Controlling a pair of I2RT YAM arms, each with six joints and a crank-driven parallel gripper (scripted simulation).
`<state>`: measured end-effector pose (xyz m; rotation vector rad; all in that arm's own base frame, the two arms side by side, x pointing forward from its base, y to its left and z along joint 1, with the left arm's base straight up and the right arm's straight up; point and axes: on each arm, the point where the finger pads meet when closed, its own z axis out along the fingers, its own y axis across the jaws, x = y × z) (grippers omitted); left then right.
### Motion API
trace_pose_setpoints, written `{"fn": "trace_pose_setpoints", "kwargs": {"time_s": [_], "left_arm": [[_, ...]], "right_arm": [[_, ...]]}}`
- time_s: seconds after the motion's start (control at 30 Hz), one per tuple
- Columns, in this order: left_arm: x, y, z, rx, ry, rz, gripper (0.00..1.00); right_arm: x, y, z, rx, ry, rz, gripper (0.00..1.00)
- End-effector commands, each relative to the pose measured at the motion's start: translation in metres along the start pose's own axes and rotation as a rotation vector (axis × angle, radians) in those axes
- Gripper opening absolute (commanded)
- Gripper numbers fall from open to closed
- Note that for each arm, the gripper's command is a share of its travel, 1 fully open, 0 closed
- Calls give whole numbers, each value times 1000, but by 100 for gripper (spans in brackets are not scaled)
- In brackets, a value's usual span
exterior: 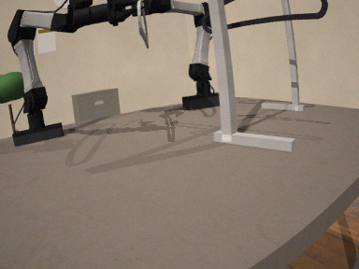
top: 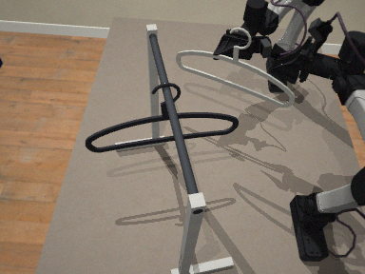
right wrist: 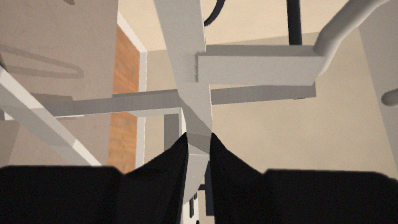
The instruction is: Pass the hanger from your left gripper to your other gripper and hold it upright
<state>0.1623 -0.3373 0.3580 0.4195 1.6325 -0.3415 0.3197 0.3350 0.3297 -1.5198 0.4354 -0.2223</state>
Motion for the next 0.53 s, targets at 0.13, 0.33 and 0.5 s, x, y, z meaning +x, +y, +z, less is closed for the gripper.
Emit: {"fn": "trace_pose_setpoints", "kwargs": {"time_s": [0.13,0.33,0.5], "left_arm": [[-4,2,-1,-7,-7,-14,46],[-4,2,-1,-7,-7,-14,46],[-4,2,-1,-7,-7,-14,46]], "right_arm": [[-3,-12,4,27,-8,-14,0],[-3,-12,4,27,-8,-14,0],[-3,-12,4,27,-8,-14,0]]}}
